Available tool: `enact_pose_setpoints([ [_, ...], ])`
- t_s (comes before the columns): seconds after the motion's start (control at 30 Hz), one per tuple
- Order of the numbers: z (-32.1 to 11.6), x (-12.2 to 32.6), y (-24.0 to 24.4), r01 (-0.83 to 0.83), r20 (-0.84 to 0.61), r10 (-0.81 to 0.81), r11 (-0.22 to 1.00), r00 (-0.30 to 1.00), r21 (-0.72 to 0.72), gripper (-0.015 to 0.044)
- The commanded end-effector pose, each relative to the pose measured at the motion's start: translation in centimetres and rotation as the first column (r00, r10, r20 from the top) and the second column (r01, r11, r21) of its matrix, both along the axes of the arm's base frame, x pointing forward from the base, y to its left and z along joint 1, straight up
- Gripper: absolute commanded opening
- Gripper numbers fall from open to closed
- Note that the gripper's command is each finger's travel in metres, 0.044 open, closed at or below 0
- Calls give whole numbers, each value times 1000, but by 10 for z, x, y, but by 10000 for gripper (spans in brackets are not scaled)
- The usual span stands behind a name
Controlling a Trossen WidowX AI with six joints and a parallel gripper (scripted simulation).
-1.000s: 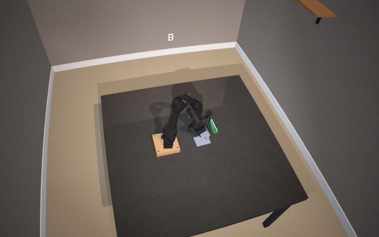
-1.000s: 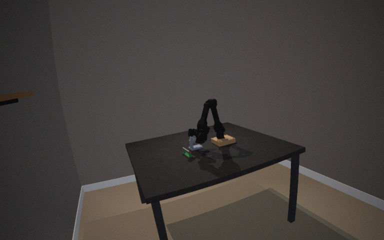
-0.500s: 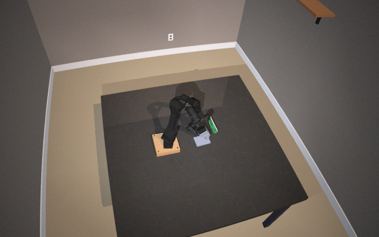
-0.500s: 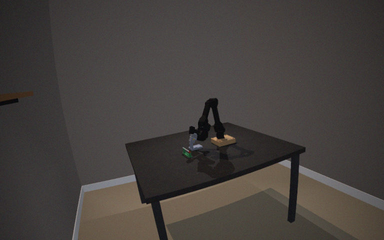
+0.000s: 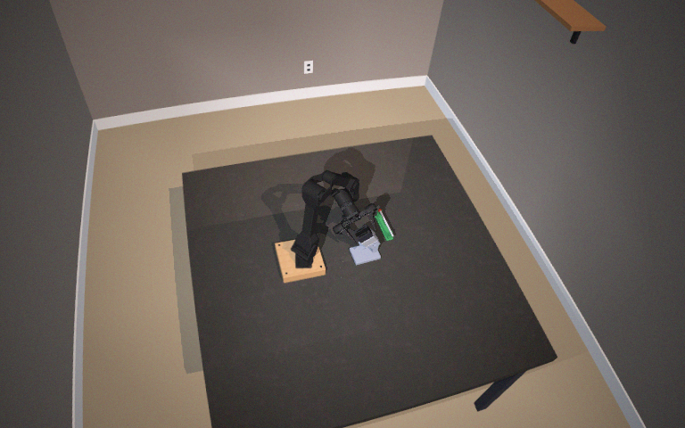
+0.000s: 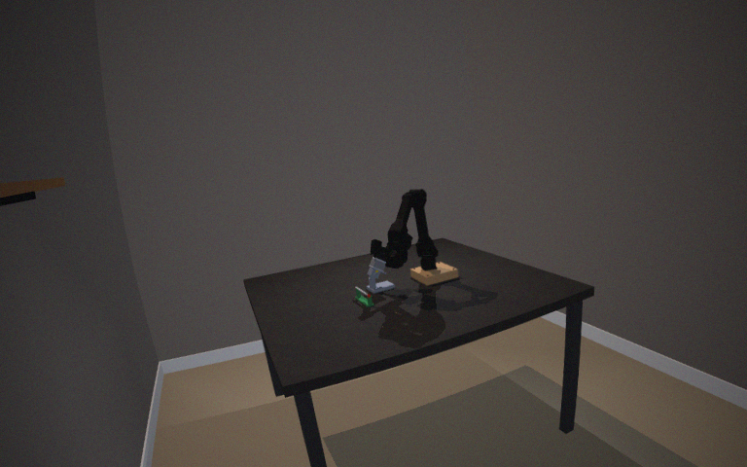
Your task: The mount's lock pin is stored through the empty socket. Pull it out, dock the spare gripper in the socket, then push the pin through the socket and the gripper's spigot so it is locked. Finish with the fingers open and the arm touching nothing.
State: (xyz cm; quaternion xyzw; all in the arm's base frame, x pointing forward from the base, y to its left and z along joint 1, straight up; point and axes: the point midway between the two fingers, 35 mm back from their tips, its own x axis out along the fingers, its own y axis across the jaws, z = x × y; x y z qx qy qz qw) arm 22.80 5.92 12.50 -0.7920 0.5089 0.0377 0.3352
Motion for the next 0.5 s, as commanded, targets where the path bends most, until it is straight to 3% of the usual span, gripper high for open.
enact_pose_setpoints([
  [0.0,8,-5,-1,0,1,0,1000,1000,1,440],
  [0.47,31,-14,-7,-8,-12,8,1000,1000,-11,440],
])
